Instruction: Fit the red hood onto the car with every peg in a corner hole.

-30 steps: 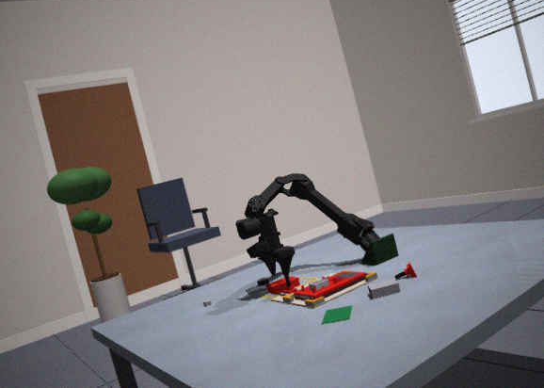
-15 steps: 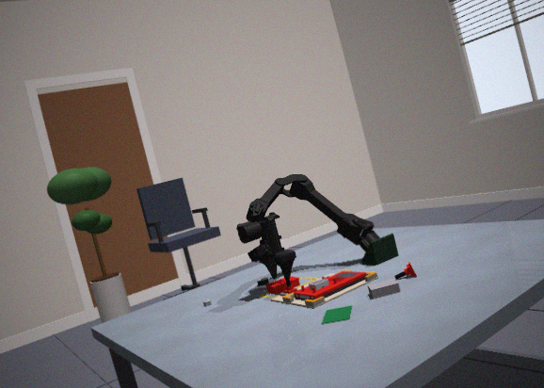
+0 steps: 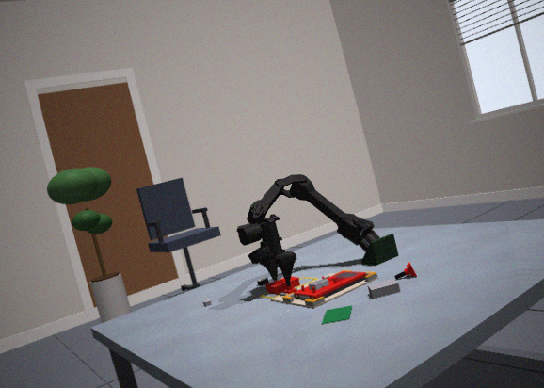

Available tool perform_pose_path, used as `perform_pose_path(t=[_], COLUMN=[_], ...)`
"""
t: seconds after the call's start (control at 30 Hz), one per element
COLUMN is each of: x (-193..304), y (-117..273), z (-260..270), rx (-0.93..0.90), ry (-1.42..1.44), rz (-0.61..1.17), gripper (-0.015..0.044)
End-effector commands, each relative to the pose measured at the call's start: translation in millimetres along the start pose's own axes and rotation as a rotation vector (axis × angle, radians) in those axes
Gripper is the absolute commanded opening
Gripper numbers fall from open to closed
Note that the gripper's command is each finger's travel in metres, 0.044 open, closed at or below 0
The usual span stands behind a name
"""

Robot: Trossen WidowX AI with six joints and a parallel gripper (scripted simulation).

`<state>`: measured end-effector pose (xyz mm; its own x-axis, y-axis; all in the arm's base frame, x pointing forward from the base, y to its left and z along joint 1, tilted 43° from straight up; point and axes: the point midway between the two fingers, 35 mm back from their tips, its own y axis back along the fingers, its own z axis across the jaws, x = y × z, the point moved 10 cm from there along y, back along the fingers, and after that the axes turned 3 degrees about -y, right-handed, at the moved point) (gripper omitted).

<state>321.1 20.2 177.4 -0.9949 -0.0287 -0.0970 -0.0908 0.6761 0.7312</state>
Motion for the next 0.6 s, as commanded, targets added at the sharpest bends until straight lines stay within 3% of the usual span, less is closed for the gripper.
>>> perform_pose_path(t=[0.0, 0.57], x=[0.7, 0.8], y=[-3.3, -11.6], z=[0.0, 0.0], rx=[0.004, 0.004], ry=[0.007, 0.007], rz=[0.005, 0.005], gripper=[0.044, 0.044])
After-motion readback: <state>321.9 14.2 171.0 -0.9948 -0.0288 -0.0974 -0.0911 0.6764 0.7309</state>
